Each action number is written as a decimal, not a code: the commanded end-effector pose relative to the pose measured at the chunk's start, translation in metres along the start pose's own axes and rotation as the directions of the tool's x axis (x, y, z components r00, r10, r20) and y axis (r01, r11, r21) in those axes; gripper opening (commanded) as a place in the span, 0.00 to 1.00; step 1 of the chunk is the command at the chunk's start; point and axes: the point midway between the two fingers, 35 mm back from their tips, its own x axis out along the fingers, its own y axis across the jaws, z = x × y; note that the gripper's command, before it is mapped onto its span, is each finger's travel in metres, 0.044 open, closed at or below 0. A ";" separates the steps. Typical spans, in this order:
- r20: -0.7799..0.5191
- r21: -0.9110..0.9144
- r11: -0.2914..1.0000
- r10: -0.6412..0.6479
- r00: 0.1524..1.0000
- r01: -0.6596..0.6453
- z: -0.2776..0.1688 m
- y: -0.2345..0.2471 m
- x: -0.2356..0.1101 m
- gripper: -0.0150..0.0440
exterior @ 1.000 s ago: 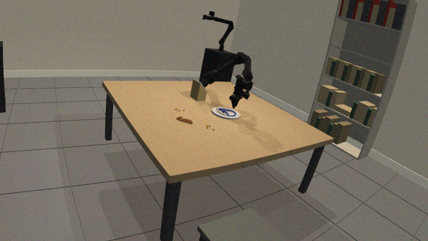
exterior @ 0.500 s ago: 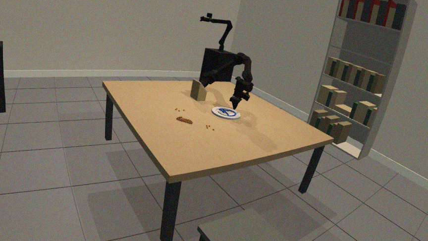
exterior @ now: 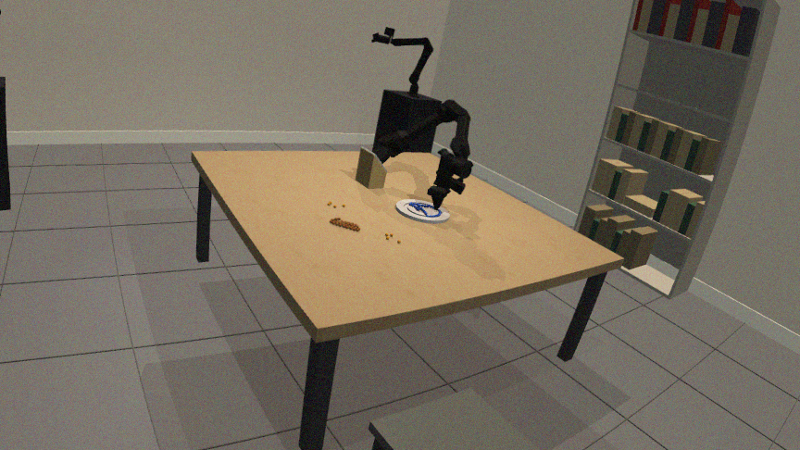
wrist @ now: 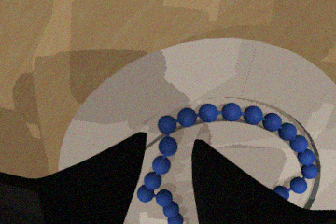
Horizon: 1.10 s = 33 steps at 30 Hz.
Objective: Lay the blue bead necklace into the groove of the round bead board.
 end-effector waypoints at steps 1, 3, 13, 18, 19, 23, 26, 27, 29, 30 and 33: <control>-0.002 0.006 1.000 0.003 1.000 -0.003 -0.002 0.001 0.004 0.46; -0.001 0.001 1.000 0.001 1.000 -0.001 0.000 0.000 0.001 0.41; -0.001 0.001 1.000 0.001 1.000 -0.001 0.000 0.000 0.001 0.25; -0.001 0.001 1.000 0.001 1.000 -0.001 0.000 0.000 0.001 0.25; -0.001 0.001 1.000 0.001 1.000 -0.001 0.000 0.000 0.001 0.25; -0.001 0.001 1.000 0.001 1.000 -0.001 0.000 0.000 0.001 0.25; -0.001 0.001 1.000 0.001 1.000 -0.001 0.000 0.000 0.001 0.25; -0.001 0.001 1.000 0.001 1.000 -0.001 0.000 0.000 0.001 0.25; -0.001 0.001 1.000 0.001 1.000 -0.001 0.000 0.000 0.001 0.25; -0.001 0.001 1.000 0.001 1.000 -0.001 0.000 0.000 0.001 0.25; -0.001 0.001 1.000 0.001 1.000 -0.001 0.000 0.000 0.001 0.25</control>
